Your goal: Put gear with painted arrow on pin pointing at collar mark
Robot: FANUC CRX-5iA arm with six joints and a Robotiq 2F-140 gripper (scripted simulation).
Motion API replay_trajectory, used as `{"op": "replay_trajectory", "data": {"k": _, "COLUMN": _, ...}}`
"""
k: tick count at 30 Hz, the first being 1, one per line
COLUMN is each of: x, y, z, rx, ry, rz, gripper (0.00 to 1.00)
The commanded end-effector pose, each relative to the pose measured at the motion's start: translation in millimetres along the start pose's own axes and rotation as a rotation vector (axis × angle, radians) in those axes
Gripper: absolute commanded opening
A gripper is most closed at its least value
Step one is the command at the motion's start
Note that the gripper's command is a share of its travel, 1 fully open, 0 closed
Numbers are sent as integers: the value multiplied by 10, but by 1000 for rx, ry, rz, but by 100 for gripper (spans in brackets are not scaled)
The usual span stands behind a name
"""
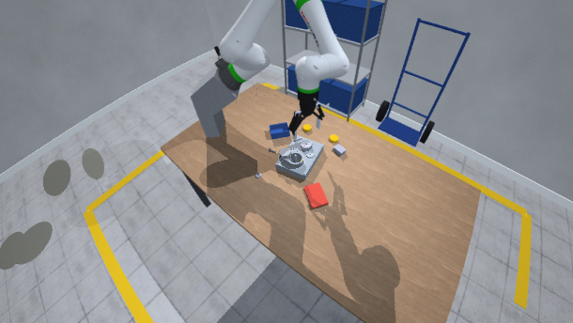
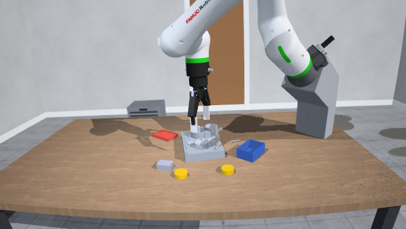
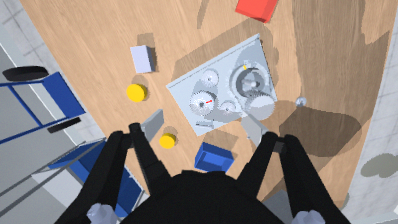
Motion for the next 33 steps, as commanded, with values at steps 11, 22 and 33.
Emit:
{"op": "replay_trajectory", "data": {"k": 11, "x": 4, "y": 6, "z": 0, "rx": 0, "ry": 0, "rz": 673, "gripper": 53}}
{"op": "replay_trajectory", "data": {"k": 22, "x": 4, "y": 6, "z": 0, "rx": 0, "ry": 0, "rz": 991, "gripper": 53}}
{"op": "replay_trajectory", "data": {"k": 33, "x": 4, "y": 6, "z": 0, "rx": 0, "ry": 0, "rz": 991, "gripper": 53}}
Point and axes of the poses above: the point where the finger pads meet when closed, its own z axis out along the fingers, its own y axis across the jaws, x = y × z, the point moved 2 cm from there along -z, back along the fingers, and after that the axes turned 15 degrees about z, right-handed, at the moved point
